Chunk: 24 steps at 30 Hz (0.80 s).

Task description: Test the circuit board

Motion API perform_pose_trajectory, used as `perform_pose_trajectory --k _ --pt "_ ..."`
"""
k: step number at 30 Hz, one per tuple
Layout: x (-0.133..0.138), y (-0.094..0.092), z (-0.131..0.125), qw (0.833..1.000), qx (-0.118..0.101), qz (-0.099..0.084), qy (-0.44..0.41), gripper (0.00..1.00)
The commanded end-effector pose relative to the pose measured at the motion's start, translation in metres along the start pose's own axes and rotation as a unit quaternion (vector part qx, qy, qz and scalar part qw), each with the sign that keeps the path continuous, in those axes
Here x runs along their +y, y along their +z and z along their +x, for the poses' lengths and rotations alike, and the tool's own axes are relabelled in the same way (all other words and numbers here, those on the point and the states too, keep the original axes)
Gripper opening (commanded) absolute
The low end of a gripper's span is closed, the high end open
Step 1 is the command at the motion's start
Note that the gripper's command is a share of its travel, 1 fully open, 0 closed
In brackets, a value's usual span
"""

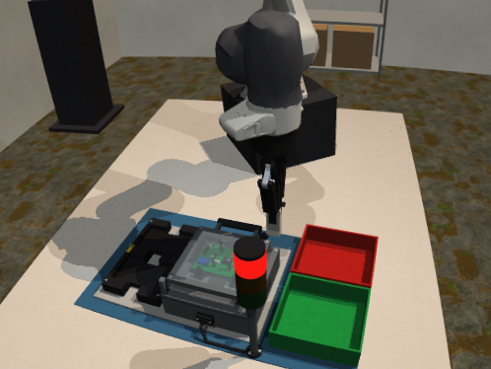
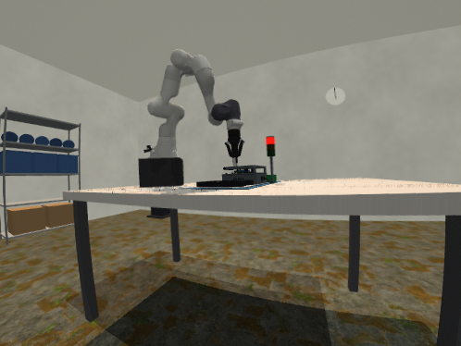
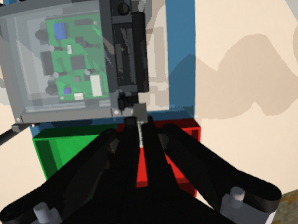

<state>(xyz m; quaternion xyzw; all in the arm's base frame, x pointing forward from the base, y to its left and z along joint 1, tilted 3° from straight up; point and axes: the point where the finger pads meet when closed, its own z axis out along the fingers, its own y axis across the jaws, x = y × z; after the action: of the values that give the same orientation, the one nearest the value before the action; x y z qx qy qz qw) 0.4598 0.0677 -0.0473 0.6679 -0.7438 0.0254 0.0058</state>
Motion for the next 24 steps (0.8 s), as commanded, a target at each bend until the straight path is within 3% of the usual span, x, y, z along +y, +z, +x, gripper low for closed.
perform_pose_trajectory --k 1,24 --pt "-0.0017 0.0002 -0.0005 1.0 -0.001 0.002 0.003 0.0" --pt "-0.0017 0.0026 -0.0004 1.0 -0.001 0.002 0.003 0.0"
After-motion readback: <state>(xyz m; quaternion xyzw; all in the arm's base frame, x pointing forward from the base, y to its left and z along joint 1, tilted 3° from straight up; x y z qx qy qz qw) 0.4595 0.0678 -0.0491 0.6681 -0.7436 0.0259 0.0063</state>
